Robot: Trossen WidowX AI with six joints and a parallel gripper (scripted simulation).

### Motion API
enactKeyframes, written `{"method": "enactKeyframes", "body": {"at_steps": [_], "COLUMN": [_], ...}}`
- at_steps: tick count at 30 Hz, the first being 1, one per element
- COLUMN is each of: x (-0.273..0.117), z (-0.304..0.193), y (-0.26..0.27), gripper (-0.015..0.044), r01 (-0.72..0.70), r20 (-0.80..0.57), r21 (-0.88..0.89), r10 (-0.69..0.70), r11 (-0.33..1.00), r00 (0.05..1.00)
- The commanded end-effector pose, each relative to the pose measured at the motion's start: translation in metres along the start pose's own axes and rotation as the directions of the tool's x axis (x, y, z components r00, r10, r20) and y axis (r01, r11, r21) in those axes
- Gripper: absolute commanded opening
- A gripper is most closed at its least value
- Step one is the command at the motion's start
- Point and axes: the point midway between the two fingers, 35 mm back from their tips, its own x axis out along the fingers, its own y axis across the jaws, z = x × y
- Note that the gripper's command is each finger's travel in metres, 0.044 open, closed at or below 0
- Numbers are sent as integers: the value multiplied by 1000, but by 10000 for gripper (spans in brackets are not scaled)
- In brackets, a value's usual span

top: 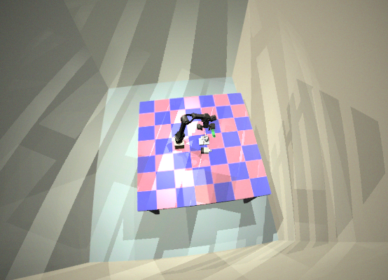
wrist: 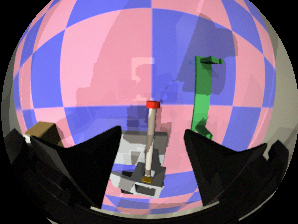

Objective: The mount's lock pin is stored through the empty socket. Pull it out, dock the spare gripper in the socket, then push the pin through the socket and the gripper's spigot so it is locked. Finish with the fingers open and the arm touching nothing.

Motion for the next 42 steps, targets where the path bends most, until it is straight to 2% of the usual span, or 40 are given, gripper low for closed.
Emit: {"method": "enactKeyframes", "body": {"at_steps": [1, 28, 39, 42], "x": [8, 44, 44, 44], "z": [1, -1, -1, -1], "y": [1, 1, 1, 1], "gripper": [300, 300, 11, 0], "r01": [-5, -5, -5, -5], "r20": [4, 4, 4, 4], "r21": [-4, -4, -4, -4], "r10": [5, 5, 5, 5], "r11": [1000, 1000, 1000, 1000], "r00": [1000, 1000, 1000, 1000]}}
